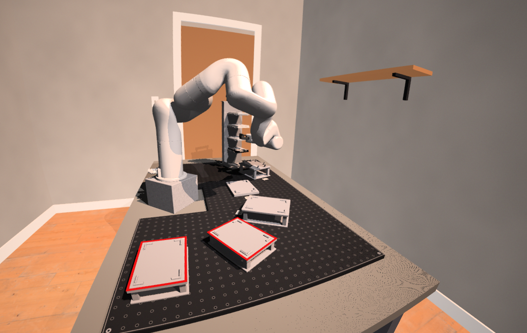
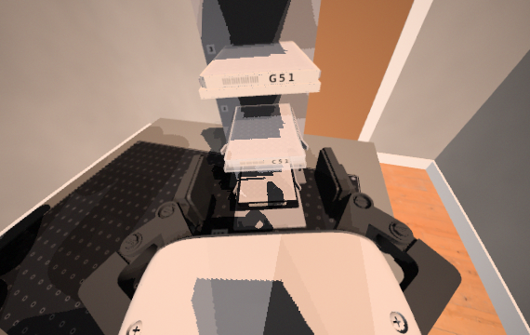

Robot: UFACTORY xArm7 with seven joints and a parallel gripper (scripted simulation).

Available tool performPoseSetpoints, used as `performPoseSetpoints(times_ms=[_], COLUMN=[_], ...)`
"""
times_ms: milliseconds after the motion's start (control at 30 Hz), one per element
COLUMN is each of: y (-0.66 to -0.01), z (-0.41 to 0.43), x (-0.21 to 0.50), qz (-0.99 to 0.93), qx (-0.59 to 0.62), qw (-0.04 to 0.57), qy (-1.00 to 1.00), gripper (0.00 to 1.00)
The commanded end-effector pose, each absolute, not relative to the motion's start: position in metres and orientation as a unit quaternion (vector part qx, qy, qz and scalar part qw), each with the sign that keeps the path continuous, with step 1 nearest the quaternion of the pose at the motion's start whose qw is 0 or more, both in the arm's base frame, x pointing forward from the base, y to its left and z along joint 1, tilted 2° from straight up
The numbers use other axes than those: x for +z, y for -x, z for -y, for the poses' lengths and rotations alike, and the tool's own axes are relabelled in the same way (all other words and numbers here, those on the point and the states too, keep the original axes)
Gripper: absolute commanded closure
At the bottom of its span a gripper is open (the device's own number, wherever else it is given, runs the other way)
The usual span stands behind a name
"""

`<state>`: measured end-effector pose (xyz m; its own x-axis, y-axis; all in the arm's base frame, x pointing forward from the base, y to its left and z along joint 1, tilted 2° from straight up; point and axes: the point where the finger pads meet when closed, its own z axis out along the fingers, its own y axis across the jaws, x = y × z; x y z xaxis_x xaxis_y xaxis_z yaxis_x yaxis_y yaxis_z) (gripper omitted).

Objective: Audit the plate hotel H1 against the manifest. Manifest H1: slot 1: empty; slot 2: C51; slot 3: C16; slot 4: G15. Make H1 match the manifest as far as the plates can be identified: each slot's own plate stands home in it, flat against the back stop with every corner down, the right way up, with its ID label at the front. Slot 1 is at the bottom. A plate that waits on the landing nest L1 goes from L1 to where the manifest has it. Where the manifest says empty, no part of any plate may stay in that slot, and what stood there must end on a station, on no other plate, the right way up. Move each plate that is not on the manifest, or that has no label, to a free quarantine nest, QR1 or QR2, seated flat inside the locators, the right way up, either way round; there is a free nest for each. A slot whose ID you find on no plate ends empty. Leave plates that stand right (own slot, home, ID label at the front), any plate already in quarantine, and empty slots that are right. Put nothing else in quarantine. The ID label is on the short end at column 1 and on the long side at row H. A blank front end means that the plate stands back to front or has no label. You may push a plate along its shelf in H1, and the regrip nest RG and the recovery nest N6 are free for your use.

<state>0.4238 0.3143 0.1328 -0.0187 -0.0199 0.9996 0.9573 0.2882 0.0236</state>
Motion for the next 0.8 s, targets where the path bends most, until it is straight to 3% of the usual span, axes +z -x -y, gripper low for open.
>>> performPoseSetpoints(times_ms=[0,767], y=[-0.4241,-0.4242], z=[-0.3149,-0.3149], x=[0.1345,0.1345], qz=[0.569,0.569], qx=[-0.432,-0.432], qw=[0.566,0.566], qy=[0.411,0.411], gripper=[0.0,0.0])
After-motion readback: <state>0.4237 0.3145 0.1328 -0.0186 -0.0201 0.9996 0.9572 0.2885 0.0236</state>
